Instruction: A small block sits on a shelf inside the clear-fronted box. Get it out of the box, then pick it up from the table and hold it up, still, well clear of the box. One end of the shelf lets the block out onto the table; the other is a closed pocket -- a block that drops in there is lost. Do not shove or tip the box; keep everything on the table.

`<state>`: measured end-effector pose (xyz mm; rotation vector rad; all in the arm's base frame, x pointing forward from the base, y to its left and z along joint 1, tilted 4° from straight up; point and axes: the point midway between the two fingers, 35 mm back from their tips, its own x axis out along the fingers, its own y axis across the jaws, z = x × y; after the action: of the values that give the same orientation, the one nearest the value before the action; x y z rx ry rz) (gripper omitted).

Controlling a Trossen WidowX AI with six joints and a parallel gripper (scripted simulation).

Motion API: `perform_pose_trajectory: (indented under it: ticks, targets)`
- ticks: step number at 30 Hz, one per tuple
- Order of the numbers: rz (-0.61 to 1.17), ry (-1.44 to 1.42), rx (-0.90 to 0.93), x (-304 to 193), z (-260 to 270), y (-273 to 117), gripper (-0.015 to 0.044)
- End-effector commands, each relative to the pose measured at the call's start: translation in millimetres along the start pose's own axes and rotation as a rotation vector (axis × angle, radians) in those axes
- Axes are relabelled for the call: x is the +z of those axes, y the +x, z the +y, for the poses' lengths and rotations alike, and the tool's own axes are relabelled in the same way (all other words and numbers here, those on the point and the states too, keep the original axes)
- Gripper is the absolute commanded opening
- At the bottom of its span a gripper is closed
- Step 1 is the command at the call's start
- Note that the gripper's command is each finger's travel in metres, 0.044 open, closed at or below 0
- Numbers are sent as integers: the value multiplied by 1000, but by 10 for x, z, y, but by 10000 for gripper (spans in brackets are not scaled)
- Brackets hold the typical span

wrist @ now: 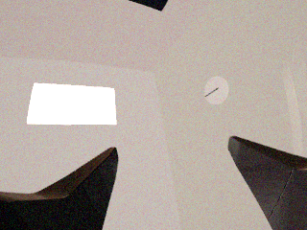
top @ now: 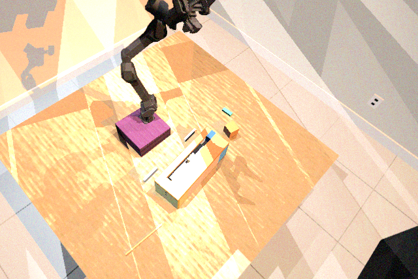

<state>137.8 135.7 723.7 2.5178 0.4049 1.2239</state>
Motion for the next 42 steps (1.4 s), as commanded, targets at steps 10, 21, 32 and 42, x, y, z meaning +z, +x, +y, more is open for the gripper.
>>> perform_pose_trajectory:
  ticks: [10, 21, 32, 42]
  targets:
    - [-200, -726, -276, 996, -732, 110, 400]
    - [-280, -1416, -737, 2198, -1326, -124, 400]
    - [-182, -1878, -1298, 3311, -1563, -693, 400]
    - [228, -2123, -1900, 4089, -1670, -1431, 400]
